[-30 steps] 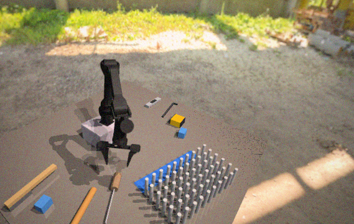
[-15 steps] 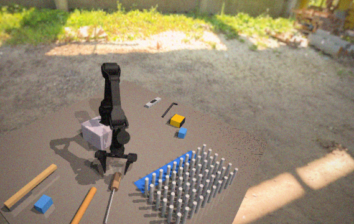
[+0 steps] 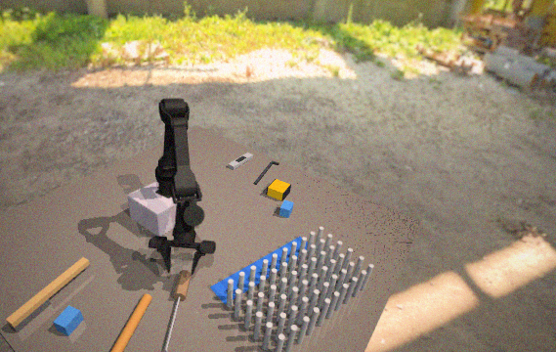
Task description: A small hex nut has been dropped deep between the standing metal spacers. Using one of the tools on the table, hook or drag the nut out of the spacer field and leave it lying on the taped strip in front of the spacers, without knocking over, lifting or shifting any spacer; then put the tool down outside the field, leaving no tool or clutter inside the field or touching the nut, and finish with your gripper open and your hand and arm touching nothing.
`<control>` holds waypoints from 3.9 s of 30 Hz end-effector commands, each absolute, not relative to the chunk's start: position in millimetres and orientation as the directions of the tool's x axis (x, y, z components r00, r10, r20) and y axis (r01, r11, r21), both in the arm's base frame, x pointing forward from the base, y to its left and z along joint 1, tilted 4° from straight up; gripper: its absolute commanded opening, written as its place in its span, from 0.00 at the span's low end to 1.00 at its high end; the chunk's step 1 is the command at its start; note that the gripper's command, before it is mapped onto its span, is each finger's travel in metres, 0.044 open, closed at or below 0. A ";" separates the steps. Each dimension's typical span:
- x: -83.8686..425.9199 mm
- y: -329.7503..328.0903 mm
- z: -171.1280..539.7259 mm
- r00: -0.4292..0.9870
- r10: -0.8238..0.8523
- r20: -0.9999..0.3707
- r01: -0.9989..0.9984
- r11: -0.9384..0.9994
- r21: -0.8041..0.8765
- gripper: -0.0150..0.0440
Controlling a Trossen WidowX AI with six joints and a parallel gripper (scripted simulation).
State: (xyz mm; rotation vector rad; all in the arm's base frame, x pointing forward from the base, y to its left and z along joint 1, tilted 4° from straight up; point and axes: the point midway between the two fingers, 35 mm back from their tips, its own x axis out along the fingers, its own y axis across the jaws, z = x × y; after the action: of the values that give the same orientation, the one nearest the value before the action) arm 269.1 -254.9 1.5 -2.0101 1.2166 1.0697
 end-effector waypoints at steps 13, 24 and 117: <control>270.9 -254.8 -5.2 0.279 -0.456 -0.845 -0.896 -0.441 -0.057 0.73; 272.8 -254.4 -23.1 0.279 -0.455 -0.846 -0.896 -0.439 -0.059 0.73; 318.2 -154.7 109.0 0.368 -0.362 -0.856 -0.770 -0.635 -0.062 0.25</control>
State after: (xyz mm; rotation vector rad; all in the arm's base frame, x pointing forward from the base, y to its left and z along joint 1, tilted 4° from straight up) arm 314.0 -167.4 104.3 -2.1539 0.9977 1.1962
